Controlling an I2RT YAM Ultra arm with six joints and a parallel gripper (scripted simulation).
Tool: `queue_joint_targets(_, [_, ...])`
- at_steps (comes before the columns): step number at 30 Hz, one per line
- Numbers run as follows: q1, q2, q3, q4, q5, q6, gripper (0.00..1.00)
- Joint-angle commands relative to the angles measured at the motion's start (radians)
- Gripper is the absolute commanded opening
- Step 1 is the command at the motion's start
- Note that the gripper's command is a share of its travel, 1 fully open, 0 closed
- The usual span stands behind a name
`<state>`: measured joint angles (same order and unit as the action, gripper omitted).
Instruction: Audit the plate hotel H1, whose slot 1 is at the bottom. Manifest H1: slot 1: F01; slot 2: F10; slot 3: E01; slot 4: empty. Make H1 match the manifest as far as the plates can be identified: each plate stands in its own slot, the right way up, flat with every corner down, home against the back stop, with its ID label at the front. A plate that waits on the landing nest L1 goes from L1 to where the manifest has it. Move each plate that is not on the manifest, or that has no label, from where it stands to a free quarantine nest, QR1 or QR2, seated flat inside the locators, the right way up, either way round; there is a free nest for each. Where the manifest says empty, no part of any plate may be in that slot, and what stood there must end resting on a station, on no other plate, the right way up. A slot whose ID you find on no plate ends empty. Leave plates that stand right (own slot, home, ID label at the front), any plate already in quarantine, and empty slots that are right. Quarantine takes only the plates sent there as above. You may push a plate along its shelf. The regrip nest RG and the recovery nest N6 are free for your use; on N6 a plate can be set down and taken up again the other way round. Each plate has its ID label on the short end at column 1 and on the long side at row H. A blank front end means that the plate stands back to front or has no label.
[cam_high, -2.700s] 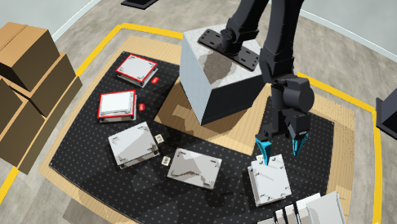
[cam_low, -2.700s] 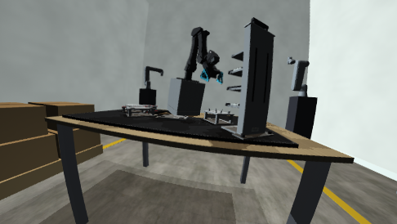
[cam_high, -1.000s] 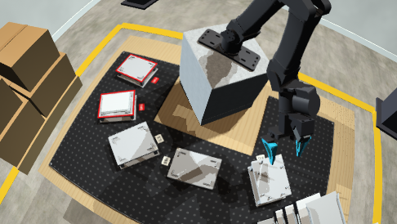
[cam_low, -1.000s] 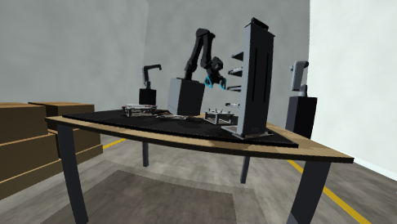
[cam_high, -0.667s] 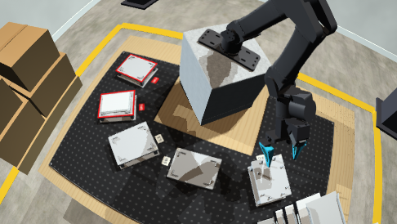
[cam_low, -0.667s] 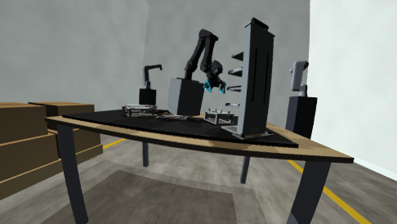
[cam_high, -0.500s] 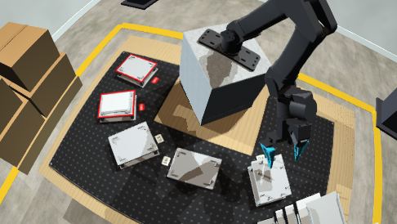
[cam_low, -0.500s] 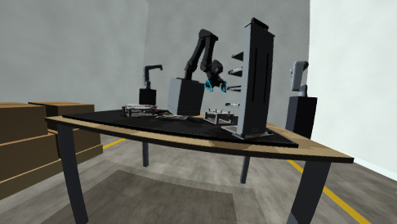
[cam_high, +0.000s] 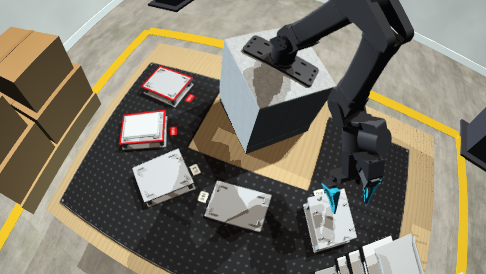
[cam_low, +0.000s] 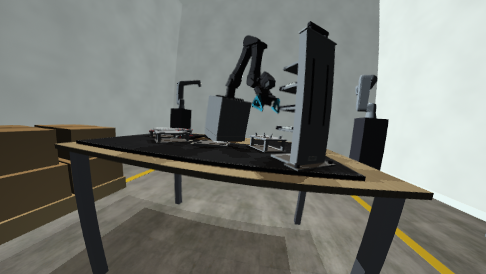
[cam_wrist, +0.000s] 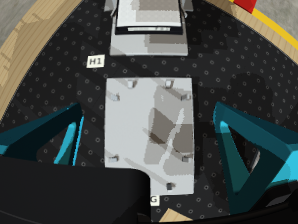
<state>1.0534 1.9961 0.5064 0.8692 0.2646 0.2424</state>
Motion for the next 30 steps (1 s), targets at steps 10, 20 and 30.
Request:
queue_joint_targets(10, [-0.019,0.005,0.055,-0.039,-0.013,-0.014,1.00])
queue_joint_targets(20, [-0.031,0.015,0.097,-0.069,-0.023,-0.021,1.00])
queue_joint_targets(30, [-0.046,0.028,0.150,-0.106,-0.035,-0.030,1.00])
